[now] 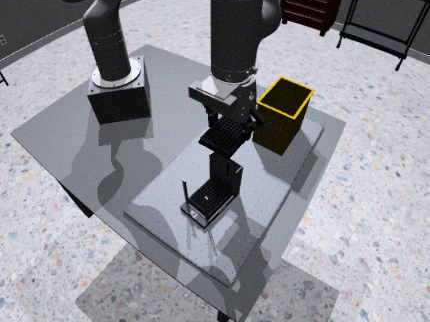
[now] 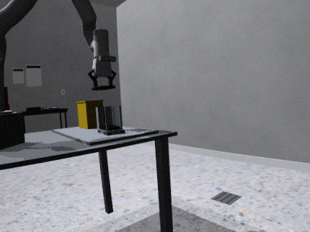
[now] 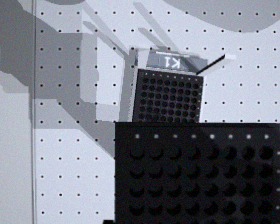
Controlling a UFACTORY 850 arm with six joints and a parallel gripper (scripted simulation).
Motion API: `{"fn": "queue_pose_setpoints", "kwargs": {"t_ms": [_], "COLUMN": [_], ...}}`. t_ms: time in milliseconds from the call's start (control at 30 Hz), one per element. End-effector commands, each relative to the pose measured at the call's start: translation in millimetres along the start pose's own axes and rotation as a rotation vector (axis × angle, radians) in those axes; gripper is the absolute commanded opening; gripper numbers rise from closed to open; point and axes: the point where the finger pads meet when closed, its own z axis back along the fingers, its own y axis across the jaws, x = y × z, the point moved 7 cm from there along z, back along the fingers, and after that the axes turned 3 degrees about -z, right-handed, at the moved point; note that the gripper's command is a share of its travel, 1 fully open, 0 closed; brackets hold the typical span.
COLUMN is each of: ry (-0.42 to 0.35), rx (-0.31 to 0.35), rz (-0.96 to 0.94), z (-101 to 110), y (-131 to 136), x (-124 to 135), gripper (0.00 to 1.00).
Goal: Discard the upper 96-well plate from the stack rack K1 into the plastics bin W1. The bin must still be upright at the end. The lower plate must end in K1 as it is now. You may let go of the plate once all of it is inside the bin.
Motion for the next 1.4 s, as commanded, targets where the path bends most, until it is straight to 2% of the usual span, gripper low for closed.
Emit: {"fn": "queue_pose_setpoints", "kwargs": {"t_ms": [0,1367], "ry": [0.001,0.001], "rx": [-0.002,-0.002], "rz": [0.0,0.0], "z": [0,-6], "y": [-2,-8], "x": [16,132], "gripper": [0.0,0.0]}}
